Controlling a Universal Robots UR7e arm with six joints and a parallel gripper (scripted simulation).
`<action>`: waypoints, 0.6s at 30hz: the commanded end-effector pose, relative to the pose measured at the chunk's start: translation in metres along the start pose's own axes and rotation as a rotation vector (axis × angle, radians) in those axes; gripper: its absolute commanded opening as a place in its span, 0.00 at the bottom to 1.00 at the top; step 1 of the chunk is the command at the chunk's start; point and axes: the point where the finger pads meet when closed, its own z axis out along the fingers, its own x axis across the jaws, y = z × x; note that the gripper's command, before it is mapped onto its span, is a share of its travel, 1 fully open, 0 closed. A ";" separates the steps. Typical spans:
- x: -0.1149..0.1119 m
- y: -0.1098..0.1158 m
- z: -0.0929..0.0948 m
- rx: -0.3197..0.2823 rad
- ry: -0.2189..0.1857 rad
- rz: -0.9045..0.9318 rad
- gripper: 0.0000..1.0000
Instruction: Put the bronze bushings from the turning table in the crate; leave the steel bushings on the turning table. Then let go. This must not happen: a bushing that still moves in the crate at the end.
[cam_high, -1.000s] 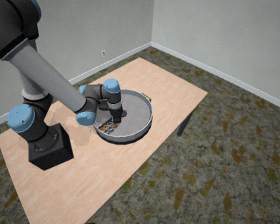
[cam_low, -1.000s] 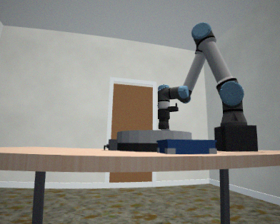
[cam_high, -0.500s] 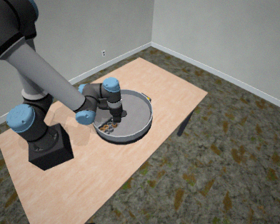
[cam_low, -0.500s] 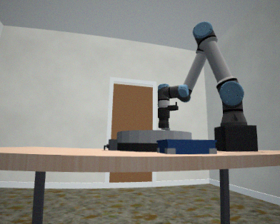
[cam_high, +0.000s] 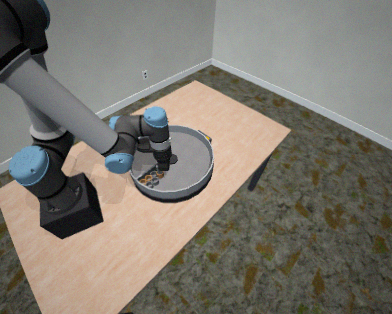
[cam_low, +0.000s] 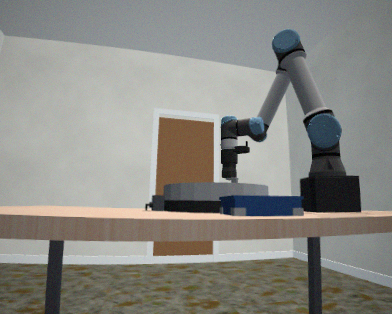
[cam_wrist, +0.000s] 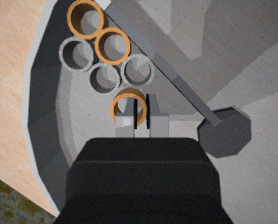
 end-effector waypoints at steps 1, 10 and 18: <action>0.000 0.000 0.000 -0.001 0.000 0.000 0.00; 0.000 0.000 -0.008 -0.001 0.000 0.000 0.00; 0.000 0.000 -0.008 -0.001 0.000 0.000 0.00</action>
